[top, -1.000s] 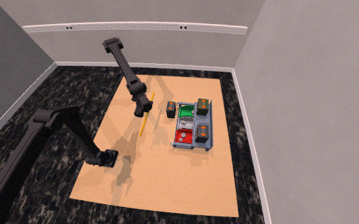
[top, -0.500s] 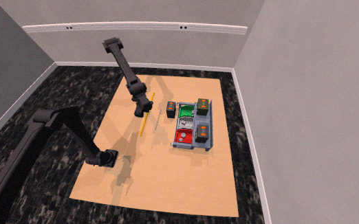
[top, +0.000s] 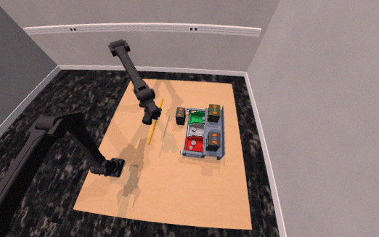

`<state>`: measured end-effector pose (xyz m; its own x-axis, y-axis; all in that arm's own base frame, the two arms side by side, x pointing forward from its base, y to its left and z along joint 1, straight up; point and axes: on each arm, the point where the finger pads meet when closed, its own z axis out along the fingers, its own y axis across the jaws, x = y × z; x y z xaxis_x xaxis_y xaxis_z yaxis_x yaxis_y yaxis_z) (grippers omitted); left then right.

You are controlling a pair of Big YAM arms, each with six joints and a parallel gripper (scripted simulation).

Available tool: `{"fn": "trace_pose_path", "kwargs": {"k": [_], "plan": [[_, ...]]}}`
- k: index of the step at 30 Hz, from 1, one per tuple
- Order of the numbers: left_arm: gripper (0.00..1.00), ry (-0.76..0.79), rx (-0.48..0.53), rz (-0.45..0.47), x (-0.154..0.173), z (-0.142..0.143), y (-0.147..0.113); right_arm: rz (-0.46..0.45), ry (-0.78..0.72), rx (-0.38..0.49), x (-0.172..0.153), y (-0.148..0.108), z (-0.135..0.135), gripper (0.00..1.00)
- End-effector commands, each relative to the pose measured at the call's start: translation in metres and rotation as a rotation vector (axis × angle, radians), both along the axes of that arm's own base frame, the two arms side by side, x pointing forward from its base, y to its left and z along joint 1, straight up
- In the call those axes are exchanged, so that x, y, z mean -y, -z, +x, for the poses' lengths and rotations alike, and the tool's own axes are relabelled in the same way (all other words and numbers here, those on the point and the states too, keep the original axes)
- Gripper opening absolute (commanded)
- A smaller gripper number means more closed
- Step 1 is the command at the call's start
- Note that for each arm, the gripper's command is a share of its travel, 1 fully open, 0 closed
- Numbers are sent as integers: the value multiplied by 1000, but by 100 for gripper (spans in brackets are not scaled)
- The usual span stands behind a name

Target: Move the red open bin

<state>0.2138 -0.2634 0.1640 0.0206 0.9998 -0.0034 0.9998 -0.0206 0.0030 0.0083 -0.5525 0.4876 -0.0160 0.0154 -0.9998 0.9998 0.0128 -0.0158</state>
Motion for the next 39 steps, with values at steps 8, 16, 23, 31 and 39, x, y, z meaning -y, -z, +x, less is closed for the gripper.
{"fn": "trace_pose_path", "kwargs": {"k": [8, 16, 23, 31, 39], "plan": [[0, -3, 15, -16, 6, 2, 13, -15, 7, 16, -8, -13, -6, 100], [0, -3, 17, -18, 6, 2, 34, -15, 7, 16, -8, -13, -6, 100], [0, -3, 50, -59, 16, 10, 31, -15, 7, 16, -8, -13, -6, 100], [0, -3, 11, -10, 6, 2, 78, -15, 7, 16, -8, -13, -6, 100], [0, -3, 19, -20, 8, 3, 92, -15, 7, 16, -8, -13, -6, 100]]}}
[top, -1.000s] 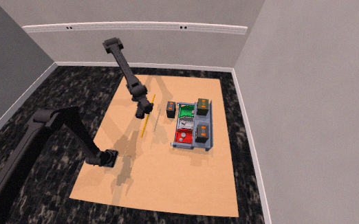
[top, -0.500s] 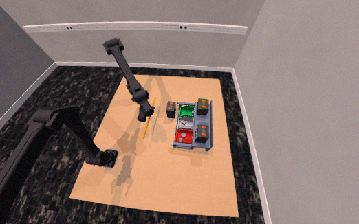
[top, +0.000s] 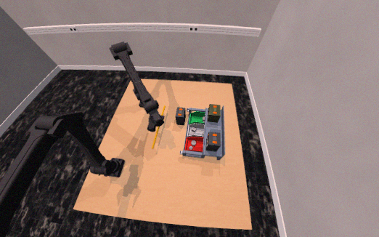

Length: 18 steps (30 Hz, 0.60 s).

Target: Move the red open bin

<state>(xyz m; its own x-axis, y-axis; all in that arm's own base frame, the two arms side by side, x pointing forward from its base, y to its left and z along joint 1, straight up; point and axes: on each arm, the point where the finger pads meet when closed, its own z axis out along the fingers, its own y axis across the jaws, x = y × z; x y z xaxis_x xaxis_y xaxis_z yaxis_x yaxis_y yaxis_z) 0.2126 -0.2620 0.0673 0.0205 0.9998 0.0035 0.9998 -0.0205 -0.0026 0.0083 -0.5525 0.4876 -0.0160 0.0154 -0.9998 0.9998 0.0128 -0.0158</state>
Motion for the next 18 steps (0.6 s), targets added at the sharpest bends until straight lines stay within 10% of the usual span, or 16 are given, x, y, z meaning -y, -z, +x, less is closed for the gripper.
{"fn": "trace_pose_path", "kwargs": {"k": [1, 18], "plan": [[0, -3, 56, -68, 22, 14, -20, -15, 7, 16, -8, -13, -6, 100], [0, -3, 25, -28, 9, 4, 34, -15, 7, 16, -8, -13, -6, 100]]}}
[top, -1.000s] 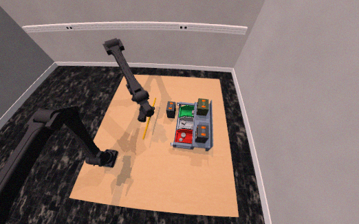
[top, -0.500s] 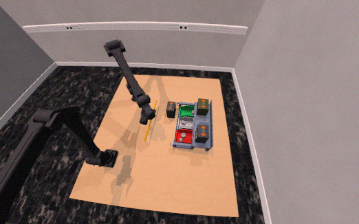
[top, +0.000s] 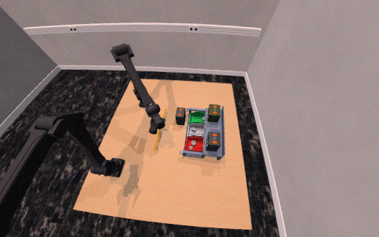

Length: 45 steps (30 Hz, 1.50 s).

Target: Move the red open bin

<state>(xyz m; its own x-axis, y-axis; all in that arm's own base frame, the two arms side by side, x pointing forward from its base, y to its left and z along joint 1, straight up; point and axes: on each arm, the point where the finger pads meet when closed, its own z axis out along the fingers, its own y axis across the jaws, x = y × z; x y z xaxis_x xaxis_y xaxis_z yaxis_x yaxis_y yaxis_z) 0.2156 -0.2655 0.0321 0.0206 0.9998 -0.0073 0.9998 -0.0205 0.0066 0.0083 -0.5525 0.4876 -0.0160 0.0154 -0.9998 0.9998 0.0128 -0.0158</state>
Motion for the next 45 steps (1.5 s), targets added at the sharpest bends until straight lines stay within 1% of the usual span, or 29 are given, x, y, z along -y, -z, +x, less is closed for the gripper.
{"fn": "trace_pose_path", "kwargs": {"k": [1, 4, 8, 11, 17, 20, 25, 30, 35, 38, 42, 45], "plan": [[0, -3, 13, -13, 5, 1, 2, -15, 7, 16, -8, -13, -6, 100], [0, -3, 12, -12, 6, 2, 7, -15, 7, 16, -8, -13, -6, 100], [0, -3, 22, -25, 11, 5, 7, -15, 7, 16, -8, -13, -6, 100], [0, -3, 12, -12, 5, 0, 15, -15, 7, 16, -8, -13, -6, 100], [0, -3, 29, -34, 11, 5, 9, -15, 7, 16, -8, -13, -6, 100], [0, -3, 14, -14, 6, 1, 18, -15, 7, 16, -8, -13, -6, 100], [0, -3, 25, -28, 9, 4, 13, -15, 7, 16, -8, -13, -6, 100], [0, -3, 20, -22, 7, 2, 14, -15, 7, 16, -8, -13, -6, 100], [0, -3, 4, -3, 5, 0, 22, -15, 7, 16, -8, -13, -6, 100], [0, -3, 19, -22, 9, 4, 14, -15, 7, 16, -8, -13, -6, 100], [0, -3, 10, -11, 9, 4, 19, -15, 7, 16, -8, -13, -6, 100], [0, -3, 21, -25, 11, 5, 13, -15, 7, 16, -8, -13, -6, 100]]}}
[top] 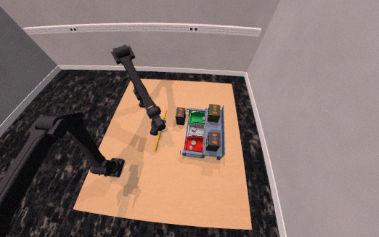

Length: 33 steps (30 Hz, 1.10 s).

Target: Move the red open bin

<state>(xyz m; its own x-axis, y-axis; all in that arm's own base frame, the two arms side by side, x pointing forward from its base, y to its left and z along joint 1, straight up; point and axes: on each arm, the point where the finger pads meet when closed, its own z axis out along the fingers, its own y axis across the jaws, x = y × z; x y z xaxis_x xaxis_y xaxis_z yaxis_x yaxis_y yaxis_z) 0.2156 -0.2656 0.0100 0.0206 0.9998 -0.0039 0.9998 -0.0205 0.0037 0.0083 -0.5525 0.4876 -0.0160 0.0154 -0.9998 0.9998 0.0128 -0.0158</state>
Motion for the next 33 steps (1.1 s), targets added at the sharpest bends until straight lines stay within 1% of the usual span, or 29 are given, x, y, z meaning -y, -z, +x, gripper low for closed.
{"fn": "trace_pose_path", "kwargs": {"k": [1, 11, 14, 33], "plan": [[0, -3, 22, -26, 11, 5, -8, -15, 7, 16, -8, -13, -6, 100], [0, -3, 14, -17, 11, 5, -4, -15, 7, 16, -8, -13, -6, 100], [0, -3, 21, -25, 12, 6, -7, -15, 7, 16, -8, -13, -6, 100], [0, -3, 19, -24, 14, 8, -7, -15, 7, 16, -8, -13, -6, 100]]}}
